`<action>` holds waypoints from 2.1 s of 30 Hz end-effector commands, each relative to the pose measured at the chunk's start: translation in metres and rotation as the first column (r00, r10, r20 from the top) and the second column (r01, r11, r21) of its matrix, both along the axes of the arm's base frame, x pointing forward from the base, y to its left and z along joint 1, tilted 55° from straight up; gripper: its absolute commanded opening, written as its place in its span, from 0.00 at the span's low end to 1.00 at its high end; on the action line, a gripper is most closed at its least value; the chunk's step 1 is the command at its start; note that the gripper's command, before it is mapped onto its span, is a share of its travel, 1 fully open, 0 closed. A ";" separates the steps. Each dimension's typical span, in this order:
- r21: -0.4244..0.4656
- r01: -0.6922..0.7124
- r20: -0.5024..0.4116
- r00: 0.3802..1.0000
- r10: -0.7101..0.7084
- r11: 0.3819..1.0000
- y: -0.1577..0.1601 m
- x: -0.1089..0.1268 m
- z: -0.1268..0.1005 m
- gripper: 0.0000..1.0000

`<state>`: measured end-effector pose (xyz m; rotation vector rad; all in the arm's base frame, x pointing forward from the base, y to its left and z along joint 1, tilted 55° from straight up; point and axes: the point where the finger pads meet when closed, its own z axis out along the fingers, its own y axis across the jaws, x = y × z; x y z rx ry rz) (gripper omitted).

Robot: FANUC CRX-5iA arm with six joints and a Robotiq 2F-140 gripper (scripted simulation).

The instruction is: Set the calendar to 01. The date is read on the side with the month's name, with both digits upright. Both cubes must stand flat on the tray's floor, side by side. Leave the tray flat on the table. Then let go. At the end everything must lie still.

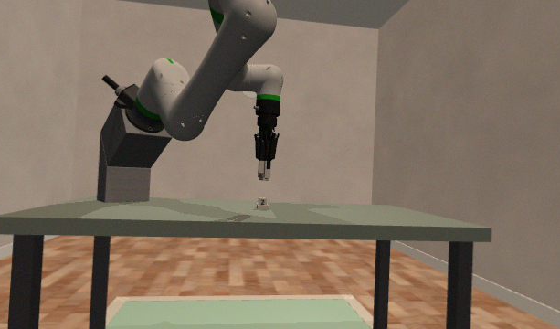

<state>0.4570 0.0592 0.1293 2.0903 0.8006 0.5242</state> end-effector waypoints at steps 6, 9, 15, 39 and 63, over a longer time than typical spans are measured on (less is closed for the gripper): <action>0.203 0.163 0.166 0.966 -0.198 0.966 0.000 0.000 0.000 0.16; 0.243 0.187 0.189 0.953 -0.236 0.952 0.000 0.000 0.000 0.16; 0.361 0.249 0.246 0.904 -0.350 0.899 0.000 0.000 0.000 0.16; 0.795 0.313 0.288 0.559 -0.777 0.520 0.000 0.000 0.000 0.16; 0.992 0.098 0.059 0.160 -0.985 0.075 0.000 0.000 0.000 0.16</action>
